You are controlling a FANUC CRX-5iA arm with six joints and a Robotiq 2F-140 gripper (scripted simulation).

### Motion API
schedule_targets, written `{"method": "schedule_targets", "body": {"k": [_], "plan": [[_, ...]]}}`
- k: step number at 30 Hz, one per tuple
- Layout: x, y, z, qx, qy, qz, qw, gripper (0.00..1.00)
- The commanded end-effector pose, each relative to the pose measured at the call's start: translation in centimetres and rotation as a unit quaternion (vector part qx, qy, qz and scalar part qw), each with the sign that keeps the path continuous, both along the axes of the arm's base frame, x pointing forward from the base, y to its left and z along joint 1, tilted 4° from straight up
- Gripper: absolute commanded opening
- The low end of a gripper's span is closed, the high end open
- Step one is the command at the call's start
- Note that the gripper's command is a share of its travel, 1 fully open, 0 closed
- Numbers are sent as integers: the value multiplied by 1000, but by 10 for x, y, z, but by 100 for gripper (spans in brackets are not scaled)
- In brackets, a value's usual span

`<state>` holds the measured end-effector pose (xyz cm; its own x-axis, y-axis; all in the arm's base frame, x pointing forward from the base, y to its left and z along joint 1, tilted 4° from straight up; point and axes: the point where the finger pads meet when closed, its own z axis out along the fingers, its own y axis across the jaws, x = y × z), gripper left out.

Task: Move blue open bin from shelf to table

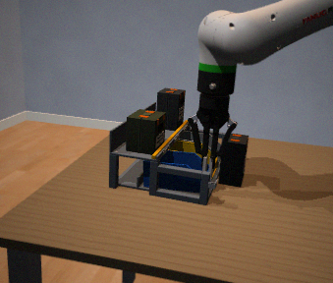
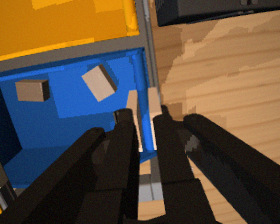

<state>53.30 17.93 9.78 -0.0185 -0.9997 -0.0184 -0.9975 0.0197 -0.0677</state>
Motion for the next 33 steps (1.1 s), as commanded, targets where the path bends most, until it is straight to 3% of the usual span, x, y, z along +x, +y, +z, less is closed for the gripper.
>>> {"method": "schedule_targets", "body": {"k": [1, 33], "plan": [[0, 0, 0, 0, 0, 0, 1000, 0], [0, 0, 7, 0, 0, 0, 1000, 0]]}}
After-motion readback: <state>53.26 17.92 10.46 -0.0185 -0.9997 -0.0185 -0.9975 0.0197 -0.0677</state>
